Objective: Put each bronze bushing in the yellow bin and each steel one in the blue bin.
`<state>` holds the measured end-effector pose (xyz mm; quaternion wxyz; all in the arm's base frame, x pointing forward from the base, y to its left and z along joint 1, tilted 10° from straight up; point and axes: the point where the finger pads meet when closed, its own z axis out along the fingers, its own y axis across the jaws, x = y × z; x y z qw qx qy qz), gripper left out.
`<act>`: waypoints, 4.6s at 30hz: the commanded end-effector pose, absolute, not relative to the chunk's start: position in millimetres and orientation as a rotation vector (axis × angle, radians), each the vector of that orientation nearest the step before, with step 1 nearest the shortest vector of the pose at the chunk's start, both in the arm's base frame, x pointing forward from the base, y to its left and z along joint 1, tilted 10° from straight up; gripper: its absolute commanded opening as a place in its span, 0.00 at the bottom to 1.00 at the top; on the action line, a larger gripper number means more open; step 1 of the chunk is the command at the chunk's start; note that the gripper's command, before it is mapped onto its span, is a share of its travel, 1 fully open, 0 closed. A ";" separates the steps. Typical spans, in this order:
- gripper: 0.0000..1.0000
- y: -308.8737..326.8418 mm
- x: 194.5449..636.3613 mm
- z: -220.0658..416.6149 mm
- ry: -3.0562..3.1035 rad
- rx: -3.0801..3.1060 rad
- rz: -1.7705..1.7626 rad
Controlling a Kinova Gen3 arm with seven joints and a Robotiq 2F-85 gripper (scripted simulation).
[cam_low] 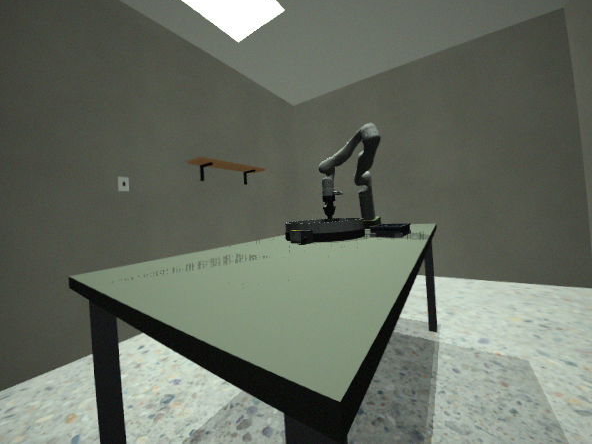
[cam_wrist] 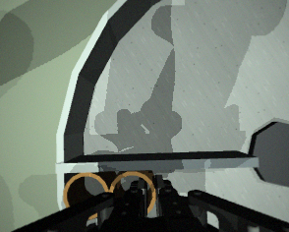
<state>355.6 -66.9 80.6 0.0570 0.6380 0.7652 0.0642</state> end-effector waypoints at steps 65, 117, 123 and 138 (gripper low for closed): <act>0.00 -67.2 354.9 86.9 2.321 1.940 0.190; 0.00 -67.6 352.2 102.9 2.321 1.940 0.189; 0.00 -67.6 351.9 104.7 2.321 1.940 0.190; 0.00 -67.8 351.2 108.8 2.321 1.940 0.189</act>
